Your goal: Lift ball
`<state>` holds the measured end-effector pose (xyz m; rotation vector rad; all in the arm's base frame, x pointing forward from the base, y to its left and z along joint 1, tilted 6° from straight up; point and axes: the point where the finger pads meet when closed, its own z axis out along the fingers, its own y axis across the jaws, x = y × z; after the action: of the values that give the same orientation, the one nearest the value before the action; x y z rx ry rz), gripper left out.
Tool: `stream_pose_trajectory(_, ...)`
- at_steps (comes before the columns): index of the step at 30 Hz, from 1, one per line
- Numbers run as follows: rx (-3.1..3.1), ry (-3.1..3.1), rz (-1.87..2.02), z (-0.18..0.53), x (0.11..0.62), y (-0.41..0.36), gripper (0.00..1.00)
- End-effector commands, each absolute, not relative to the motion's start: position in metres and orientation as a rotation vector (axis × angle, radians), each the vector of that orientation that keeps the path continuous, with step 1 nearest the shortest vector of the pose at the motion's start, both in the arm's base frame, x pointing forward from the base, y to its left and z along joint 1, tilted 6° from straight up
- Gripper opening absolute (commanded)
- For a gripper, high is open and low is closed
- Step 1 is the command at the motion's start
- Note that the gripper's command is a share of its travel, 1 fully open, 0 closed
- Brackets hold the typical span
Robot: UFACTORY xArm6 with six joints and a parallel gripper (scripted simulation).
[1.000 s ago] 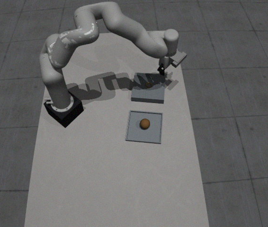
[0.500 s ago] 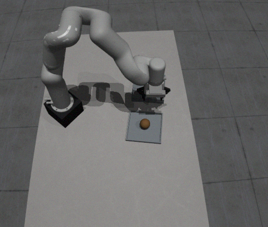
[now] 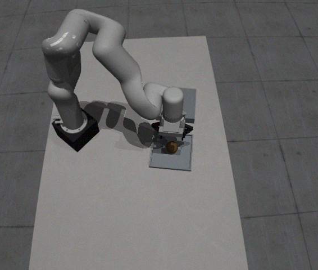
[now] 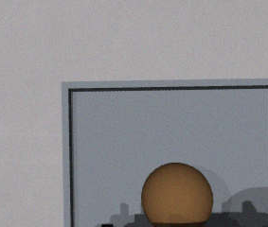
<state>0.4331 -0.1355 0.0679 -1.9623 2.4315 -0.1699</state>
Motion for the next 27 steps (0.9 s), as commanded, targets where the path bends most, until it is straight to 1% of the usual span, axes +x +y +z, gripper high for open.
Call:
stream_pose_trajectory(1, -1.96, 2.432, -0.174, 0.055, 0.436, -0.138, 1.0)
stream_pose_trajectory(6, -1.96, 2.433, -0.175, -0.005, 0.443, -0.143, 1.0)
stream_pose_trajectory(9, -1.96, 2.432, -0.173, -0.027, 0.444, -0.144, 1.0)
stream_pose_trajectory(22, -1.96, 2.432, -0.173, -0.03, 0.444, -0.144, 1.0)
stream_pose_trajectory(23, -1.96, 2.432, -0.173, -0.03, 0.444, -0.144, 0.0)
stream_pose_trajectory(27, -1.96, 2.432, -0.173, -0.03, 0.444, -0.144, 0.0)
